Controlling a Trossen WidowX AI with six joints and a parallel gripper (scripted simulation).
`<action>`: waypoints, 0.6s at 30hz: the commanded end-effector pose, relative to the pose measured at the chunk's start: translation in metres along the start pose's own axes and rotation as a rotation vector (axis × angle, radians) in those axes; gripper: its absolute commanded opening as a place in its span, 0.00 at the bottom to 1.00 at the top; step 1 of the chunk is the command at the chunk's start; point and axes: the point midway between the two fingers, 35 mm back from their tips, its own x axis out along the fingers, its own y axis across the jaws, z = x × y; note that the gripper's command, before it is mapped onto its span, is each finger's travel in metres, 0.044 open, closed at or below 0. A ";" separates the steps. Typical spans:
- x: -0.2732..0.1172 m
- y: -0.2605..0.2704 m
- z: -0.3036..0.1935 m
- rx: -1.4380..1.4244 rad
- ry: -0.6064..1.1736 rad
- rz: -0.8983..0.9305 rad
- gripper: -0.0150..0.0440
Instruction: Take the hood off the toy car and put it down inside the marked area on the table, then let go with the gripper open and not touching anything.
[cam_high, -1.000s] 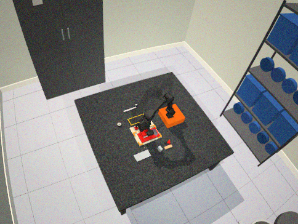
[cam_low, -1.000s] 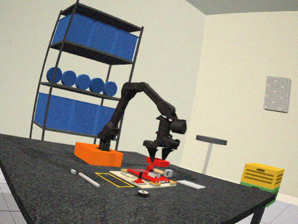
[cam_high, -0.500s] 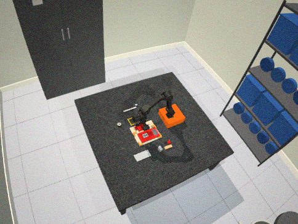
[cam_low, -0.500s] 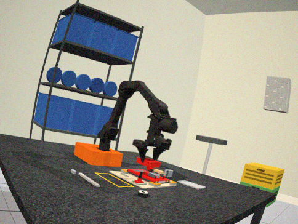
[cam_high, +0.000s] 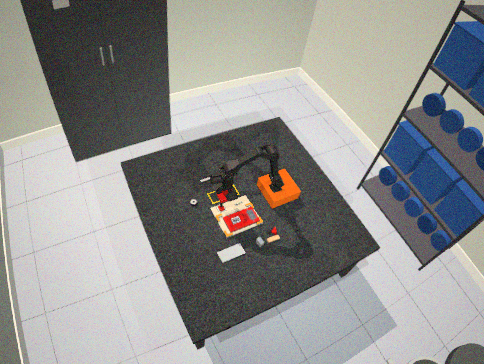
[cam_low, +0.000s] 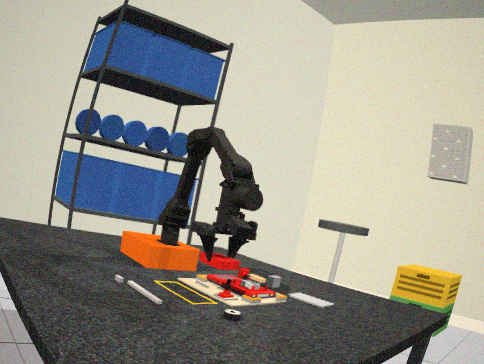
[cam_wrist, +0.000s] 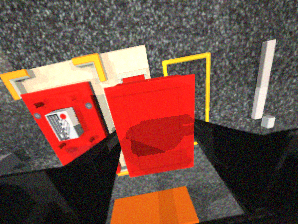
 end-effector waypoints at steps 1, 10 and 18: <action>-0.002 -0.022 -0.005 -0.009 0.003 -0.006 0.25; -0.004 -0.065 -0.019 -0.033 0.009 -0.007 0.25; -0.004 -0.081 -0.026 -0.042 0.011 -0.007 0.25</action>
